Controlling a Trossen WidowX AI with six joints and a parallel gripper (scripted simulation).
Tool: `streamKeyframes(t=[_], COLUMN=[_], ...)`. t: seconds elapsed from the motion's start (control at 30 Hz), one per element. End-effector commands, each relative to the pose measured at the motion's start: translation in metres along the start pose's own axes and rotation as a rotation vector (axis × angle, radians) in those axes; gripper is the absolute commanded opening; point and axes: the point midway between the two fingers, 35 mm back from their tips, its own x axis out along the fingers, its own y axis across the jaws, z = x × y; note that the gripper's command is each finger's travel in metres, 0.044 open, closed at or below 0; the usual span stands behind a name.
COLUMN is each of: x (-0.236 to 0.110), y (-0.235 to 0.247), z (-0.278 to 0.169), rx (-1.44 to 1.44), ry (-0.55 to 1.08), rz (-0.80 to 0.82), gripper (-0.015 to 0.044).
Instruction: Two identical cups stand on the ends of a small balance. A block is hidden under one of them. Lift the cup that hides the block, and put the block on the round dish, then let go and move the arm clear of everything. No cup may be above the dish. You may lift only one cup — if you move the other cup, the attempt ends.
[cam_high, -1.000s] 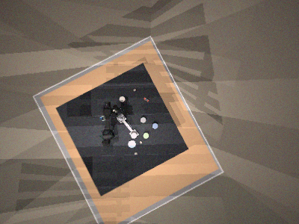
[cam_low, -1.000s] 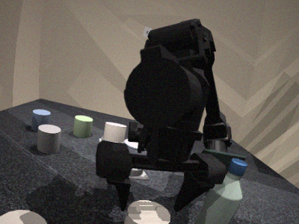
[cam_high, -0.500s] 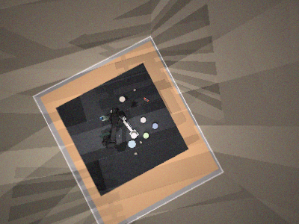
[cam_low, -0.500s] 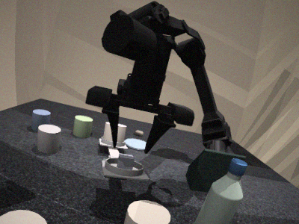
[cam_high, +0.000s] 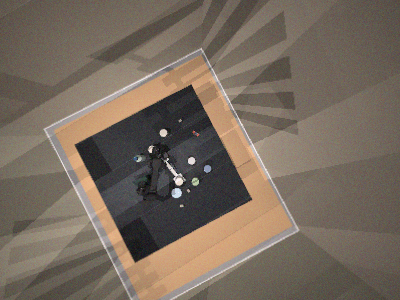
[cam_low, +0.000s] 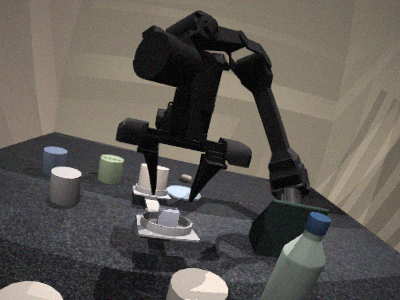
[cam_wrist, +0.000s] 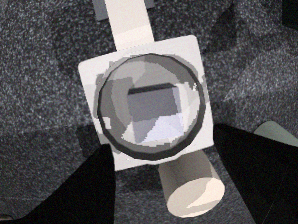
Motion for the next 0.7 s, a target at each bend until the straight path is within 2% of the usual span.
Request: streamKeyframes(t=[0.0, 0.67], x=[0.007, 0.039], y=[0.0, 0.0], z=[0.002, 0.002], rx=[-0.004, -0.003], ry=[-0.004, -0.006], rz=[-0.002, -0.001], gripper=[0.026, 0.026])
